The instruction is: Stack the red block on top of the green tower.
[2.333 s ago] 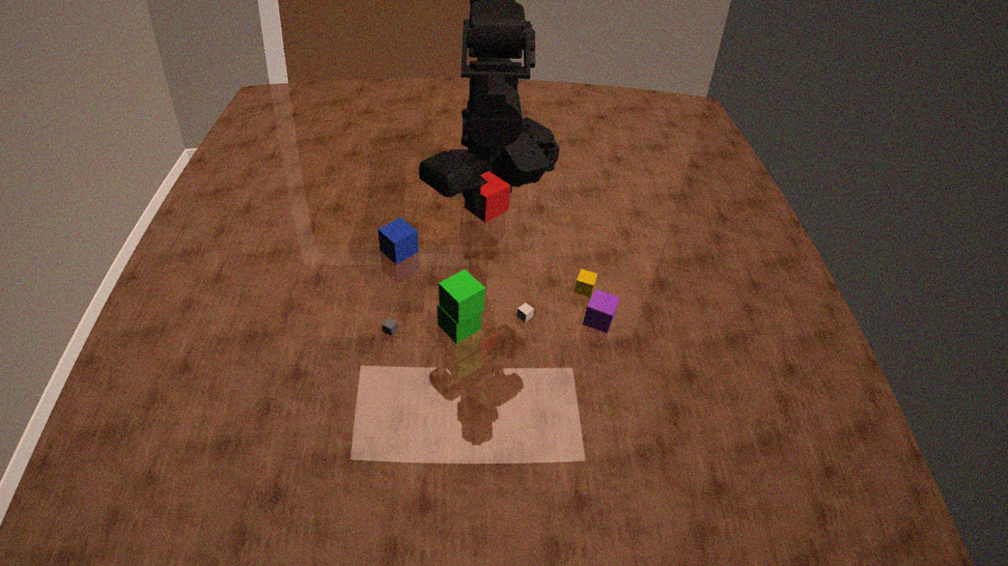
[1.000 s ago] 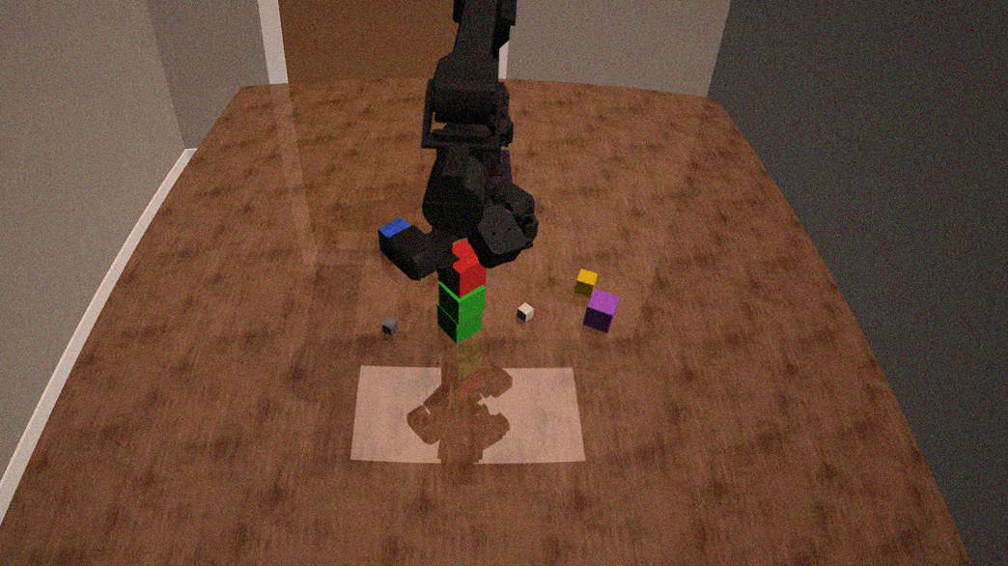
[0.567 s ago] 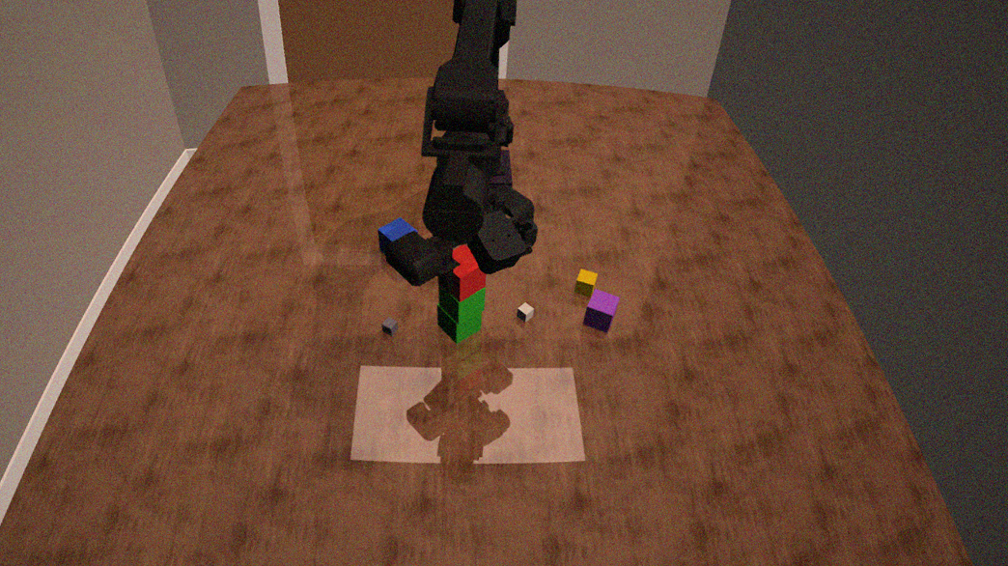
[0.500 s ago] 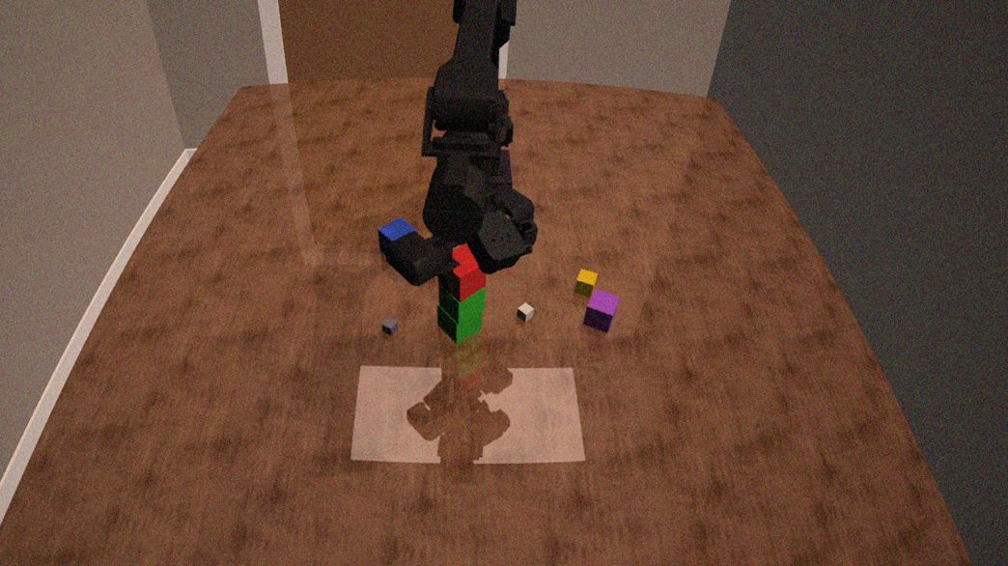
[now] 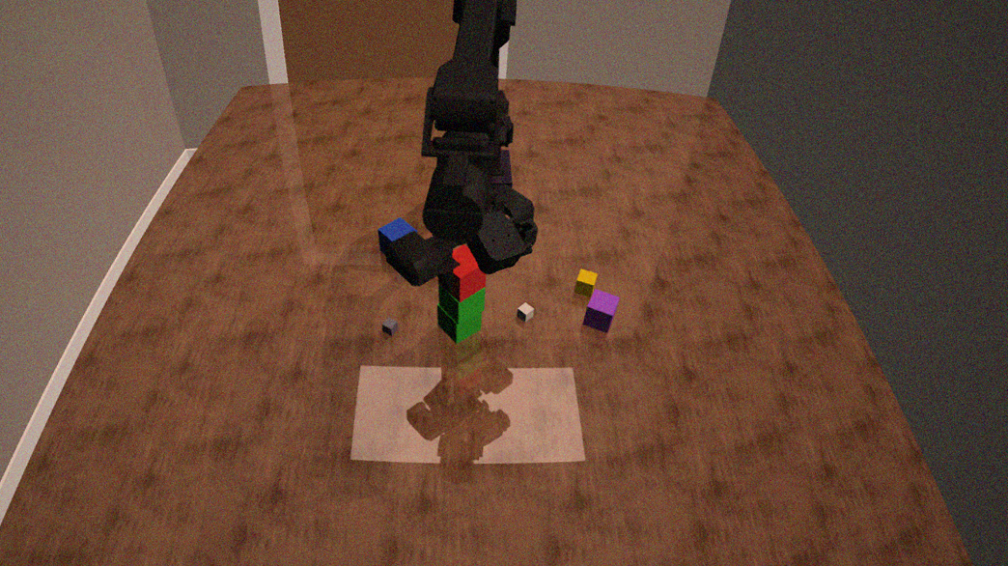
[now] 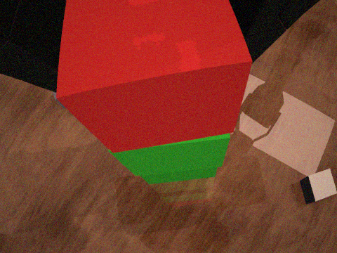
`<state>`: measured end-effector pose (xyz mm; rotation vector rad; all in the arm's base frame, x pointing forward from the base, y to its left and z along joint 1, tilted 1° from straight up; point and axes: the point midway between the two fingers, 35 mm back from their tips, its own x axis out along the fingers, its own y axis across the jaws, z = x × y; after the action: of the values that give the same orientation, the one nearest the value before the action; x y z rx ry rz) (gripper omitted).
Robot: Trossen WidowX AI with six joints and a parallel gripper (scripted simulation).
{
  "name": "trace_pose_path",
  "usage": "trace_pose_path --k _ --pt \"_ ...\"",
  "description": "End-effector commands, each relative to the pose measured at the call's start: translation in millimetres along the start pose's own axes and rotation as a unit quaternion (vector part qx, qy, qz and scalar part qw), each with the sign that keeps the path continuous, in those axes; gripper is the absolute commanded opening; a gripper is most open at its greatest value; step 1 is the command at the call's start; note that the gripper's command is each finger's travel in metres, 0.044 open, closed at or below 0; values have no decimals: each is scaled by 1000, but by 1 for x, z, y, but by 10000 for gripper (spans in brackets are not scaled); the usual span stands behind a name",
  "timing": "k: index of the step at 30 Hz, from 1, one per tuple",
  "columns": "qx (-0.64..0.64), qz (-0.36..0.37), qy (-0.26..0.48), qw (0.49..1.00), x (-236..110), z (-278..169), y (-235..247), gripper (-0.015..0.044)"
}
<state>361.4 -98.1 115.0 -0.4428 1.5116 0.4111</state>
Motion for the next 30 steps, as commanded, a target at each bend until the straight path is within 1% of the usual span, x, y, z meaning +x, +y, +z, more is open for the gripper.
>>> trace_pose_path --k 1,14,30 --pt "0 0 0 1000 0 0 0 105" --pt "0 0 0 1000 0 0 0 440" --pt "0 0 0 1000 0 0 0 440"
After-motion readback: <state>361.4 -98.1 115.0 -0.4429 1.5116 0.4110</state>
